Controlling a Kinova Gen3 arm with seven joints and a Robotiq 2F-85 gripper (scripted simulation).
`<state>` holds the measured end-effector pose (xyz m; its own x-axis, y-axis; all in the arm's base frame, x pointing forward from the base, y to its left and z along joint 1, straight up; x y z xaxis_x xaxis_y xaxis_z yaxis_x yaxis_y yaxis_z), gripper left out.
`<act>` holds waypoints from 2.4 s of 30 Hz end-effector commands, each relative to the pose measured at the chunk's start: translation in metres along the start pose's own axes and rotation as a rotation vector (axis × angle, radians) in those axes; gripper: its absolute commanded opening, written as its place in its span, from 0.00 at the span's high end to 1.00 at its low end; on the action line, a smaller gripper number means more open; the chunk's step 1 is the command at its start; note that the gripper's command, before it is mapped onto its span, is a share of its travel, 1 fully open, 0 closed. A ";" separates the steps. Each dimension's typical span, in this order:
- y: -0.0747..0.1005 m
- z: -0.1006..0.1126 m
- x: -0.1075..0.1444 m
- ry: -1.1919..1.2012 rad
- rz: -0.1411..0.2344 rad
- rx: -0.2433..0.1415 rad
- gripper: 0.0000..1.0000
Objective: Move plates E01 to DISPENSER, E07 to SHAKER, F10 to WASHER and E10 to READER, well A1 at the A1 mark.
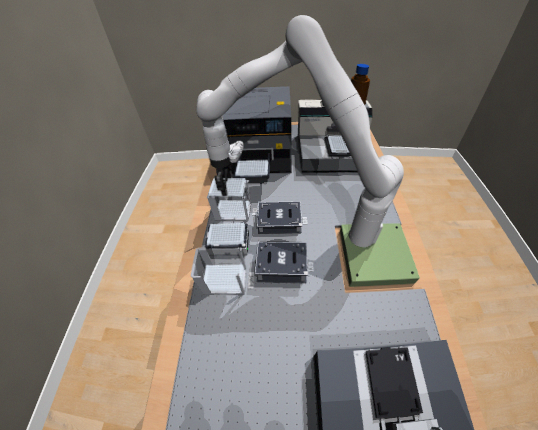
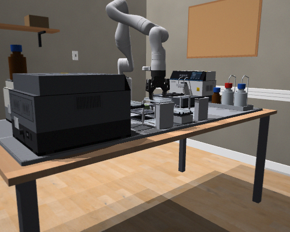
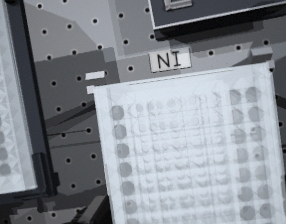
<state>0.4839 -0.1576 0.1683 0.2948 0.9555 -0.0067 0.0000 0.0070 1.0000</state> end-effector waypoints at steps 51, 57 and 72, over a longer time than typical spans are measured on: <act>0.055 0.000 0.000 0.000 0.000 -0.002 0.06; 0.062 0.000 0.000 0.000 0.000 -0.002 0.06; 0.074 0.000 0.000 0.000 0.000 -0.002 0.06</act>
<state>0.4839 -0.1571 0.2416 0.2948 0.9555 -0.0068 0.0001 0.0070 1.0000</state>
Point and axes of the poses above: the point where the finger pads meet when closed, its own y axis back along the fingers, its own x axis across the jaws, z = x × y, the point moved 5 cm from there along y, back along the fingers, and after that the axes turned 14 degrees about -y, right-handed, at the moved point
